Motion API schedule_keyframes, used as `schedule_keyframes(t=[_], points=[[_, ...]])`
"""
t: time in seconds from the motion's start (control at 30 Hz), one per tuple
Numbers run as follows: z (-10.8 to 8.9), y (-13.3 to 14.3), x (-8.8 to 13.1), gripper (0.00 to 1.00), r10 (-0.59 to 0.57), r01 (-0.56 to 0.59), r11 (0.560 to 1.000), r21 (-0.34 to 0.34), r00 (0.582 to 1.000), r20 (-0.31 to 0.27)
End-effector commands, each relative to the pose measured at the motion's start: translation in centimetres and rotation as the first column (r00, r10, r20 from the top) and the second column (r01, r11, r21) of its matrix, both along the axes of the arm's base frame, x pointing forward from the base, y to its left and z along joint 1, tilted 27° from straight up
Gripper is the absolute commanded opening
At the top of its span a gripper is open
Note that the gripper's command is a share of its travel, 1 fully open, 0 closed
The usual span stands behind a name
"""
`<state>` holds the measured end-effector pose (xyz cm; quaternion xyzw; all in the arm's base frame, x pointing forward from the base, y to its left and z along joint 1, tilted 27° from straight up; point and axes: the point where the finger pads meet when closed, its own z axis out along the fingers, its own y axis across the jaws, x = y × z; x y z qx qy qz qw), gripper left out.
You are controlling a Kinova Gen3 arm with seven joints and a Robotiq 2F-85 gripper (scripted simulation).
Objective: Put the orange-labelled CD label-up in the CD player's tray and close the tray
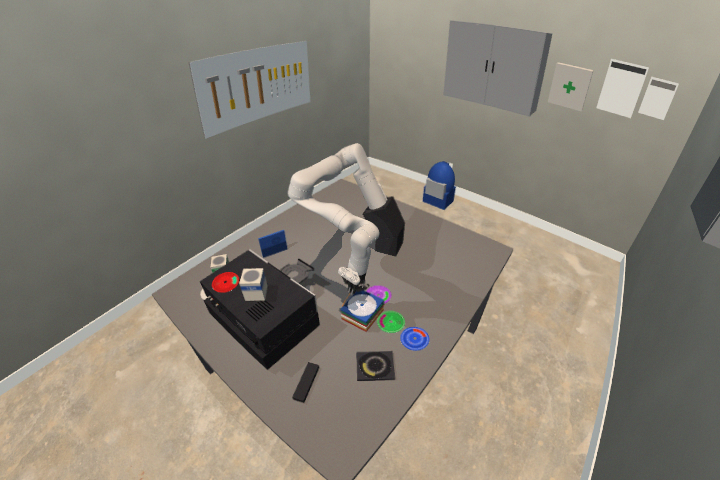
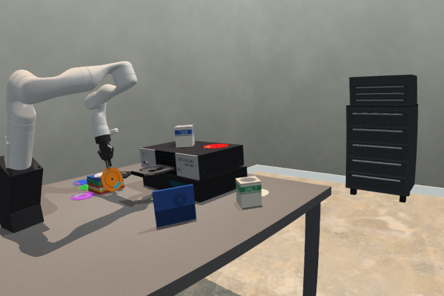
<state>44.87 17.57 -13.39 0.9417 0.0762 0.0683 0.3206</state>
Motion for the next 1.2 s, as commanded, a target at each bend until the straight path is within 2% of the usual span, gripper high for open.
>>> schedule_keyframes(t=[0.0,0.43,0.47,1.17], points=[[0.08,0.09,0.04,0.16,0.001,-0.001,1.000,0.001,1.000,0.001],[0.08,0.09,0.04,0.16,0.001,-0.001,1.000,0.001,1.000,0.001],[0.08,0.09,0.04,0.11,0.001,-0.001,1.000,0.001,1.000,0.001],[0.08,0.09,0.04,0.11,0.001,-0.001,1.000,0.001,1.000,0.001]])
